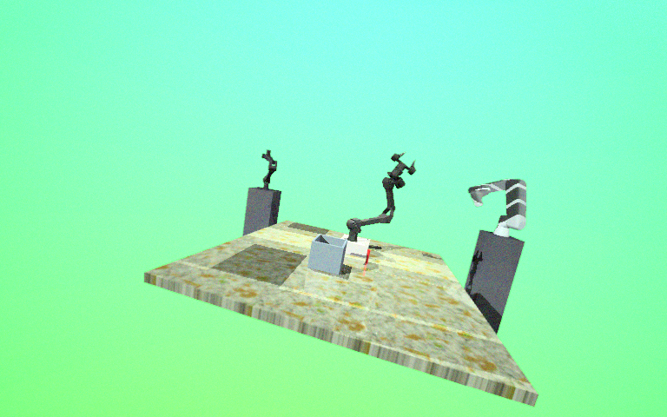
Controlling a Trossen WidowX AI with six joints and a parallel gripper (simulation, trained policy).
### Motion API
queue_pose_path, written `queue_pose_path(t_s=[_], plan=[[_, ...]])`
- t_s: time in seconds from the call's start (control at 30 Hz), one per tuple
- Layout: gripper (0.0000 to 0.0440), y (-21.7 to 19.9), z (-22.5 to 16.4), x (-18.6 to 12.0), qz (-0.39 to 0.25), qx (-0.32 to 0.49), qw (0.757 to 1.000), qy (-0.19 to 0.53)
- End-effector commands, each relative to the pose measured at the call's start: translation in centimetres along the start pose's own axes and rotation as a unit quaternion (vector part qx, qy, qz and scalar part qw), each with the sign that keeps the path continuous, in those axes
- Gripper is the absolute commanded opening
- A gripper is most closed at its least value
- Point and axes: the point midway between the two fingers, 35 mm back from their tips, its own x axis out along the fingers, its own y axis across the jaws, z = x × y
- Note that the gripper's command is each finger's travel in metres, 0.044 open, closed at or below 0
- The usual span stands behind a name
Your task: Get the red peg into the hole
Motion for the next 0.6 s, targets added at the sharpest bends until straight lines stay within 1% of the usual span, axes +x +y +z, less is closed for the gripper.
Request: queue_pose_path(t_s=[0.0,0.07,0.33,0.57], plan=[[0.0419,-0.5,-0.2,0.0,-0.009,-0.003,1.000,0.002],[0.0440,-1.8,-0.9,0.0,-0.031,-0.007,0.999,0.011],[0.0440,-8.0,-3.7,-0.8,-0.127,-0.012,0.991,0.046],[0.0440,-13.5,-6.5,-2.7,-0.213,-0.015,0.974,0.080]])
